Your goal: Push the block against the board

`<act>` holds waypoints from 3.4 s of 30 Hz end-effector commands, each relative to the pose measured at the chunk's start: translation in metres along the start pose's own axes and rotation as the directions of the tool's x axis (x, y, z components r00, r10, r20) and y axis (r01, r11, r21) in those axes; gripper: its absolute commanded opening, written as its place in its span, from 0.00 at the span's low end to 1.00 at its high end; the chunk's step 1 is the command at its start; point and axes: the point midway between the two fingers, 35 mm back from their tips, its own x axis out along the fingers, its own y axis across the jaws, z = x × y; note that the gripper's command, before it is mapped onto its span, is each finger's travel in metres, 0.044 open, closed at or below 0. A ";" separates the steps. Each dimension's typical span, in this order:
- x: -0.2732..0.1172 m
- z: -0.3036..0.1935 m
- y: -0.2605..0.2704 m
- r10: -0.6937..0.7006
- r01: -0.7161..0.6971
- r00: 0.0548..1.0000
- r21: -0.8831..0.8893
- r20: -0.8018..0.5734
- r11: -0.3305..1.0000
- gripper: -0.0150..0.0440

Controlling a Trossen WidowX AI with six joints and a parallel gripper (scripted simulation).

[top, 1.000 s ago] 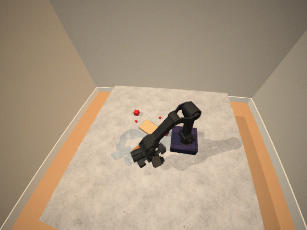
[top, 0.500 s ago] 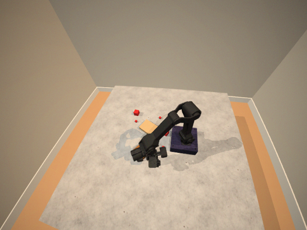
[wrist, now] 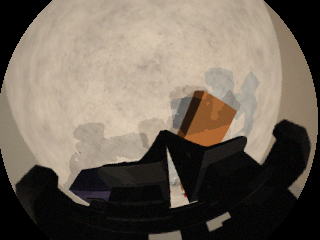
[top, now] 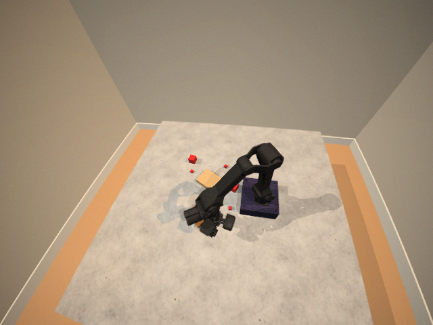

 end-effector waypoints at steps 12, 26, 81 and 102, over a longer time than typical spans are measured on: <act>0.000 -0.006 -0.004 -0.001 0.004 1.000 0.495 -0.006 0.869 0.25; 0.000 -0.011 -0.007 -0.002 0.006 1.000 0.845 -0.006 0.535 0.25; 0.055 -0.026 -0.026 -0.003 0.006 1.000 0.896 -0.008 -0.443 0.25; 0.054 -0.035 -0.051 -0.005 0.005 1.000 0.896 -0.009 -0.443 0.25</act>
